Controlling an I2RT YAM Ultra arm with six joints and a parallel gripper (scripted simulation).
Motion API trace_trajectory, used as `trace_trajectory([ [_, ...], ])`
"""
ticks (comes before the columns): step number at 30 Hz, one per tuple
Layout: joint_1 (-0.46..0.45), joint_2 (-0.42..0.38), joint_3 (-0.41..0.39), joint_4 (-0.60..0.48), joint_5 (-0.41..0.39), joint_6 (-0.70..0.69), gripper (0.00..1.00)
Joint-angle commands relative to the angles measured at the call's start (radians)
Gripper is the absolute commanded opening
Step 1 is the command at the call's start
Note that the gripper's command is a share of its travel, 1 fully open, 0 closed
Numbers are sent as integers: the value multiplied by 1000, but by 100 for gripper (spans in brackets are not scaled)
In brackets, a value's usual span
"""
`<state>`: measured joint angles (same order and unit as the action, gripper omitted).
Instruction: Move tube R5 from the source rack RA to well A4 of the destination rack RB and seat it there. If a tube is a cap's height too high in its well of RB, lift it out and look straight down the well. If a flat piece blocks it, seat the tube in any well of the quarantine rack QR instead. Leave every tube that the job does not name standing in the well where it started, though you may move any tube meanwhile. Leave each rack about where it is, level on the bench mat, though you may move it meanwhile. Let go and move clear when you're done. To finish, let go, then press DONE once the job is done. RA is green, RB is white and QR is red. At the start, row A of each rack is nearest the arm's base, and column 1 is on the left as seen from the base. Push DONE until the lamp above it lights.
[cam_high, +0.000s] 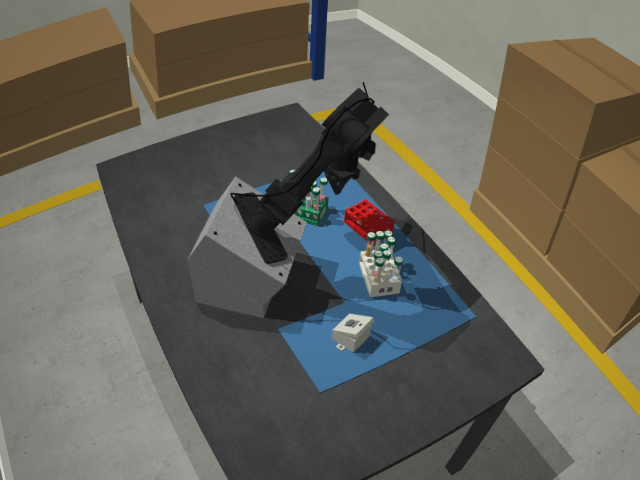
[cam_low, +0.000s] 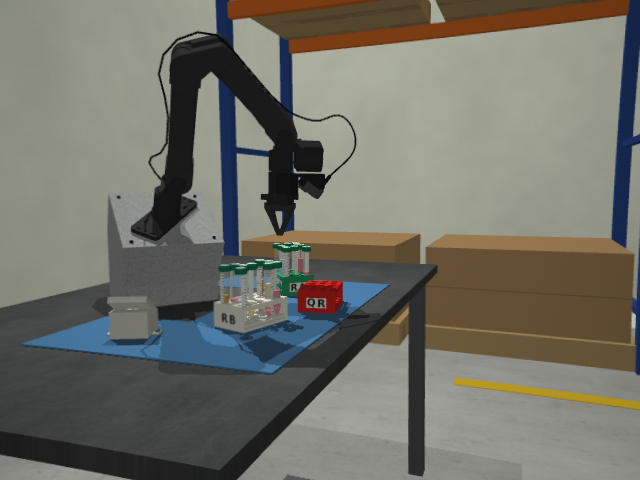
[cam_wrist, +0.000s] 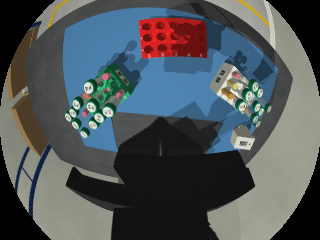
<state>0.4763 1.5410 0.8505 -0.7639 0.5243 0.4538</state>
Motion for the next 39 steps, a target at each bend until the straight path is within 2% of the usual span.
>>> trace_trajectory([
  [1, -33, -49, -3, 29, -9, -82, 0],
  [3, -33, -49, -3, 29, -9, -82, 0],
  [11, -133, -89, 2, 45, -28, -195, 0],
  [39, -117, -91, 2, 48, -27, -201, 0],
])
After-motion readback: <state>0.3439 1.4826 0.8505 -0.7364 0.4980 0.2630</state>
